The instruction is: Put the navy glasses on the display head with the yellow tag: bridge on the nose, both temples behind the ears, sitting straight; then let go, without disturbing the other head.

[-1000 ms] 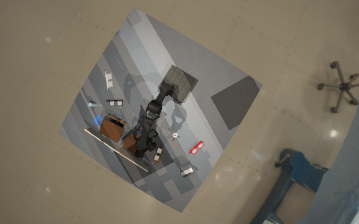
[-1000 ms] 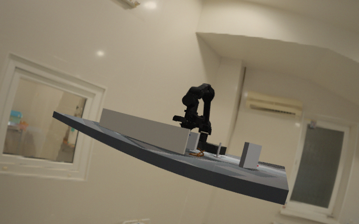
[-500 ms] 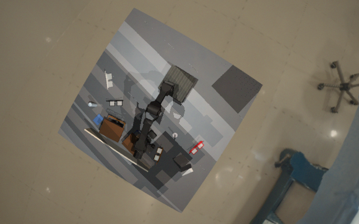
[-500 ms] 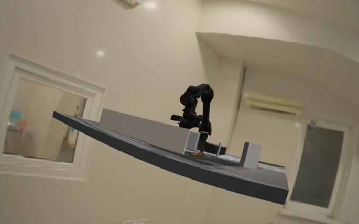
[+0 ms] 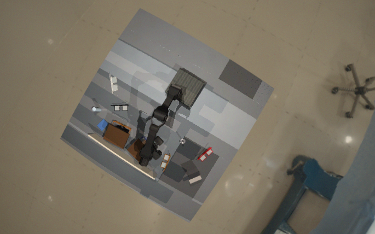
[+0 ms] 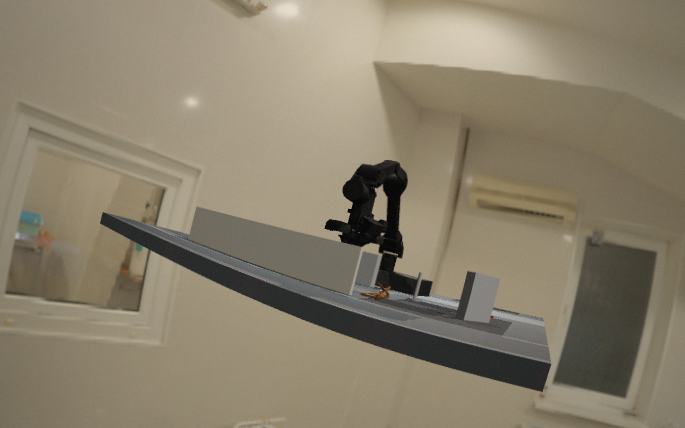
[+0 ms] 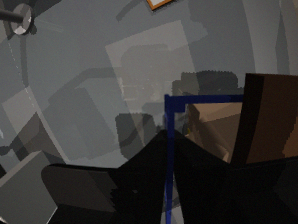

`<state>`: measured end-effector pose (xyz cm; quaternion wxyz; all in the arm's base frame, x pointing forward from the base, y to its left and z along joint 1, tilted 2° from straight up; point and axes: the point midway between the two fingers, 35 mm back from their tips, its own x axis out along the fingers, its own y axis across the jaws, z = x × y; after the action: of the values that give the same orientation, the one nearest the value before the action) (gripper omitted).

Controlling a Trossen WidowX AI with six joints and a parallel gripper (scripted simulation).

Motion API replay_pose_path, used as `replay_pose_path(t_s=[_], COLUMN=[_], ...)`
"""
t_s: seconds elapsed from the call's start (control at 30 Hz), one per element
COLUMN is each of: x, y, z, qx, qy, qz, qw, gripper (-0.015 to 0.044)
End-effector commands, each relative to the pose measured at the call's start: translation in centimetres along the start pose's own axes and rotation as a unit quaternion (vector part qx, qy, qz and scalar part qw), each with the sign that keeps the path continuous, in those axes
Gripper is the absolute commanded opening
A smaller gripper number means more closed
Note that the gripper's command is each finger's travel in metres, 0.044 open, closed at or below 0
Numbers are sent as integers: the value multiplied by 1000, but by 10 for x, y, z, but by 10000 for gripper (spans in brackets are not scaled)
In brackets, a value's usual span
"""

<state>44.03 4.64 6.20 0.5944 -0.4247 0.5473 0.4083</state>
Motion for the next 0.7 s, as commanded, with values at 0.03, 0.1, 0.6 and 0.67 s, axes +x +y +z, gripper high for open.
replay_pose_path(t_s=[0.03,0.1,0.6,0.67], x=[1,1,4,4], y=[0,0,-1,-1], z=[0,0,0,0], qx=[-1,-1,0,0], qy=[-1,-1,0,0], qz=[0,0,0,0], qw=[1000,1000,1000,1000], gripper=[0,0,52,105])
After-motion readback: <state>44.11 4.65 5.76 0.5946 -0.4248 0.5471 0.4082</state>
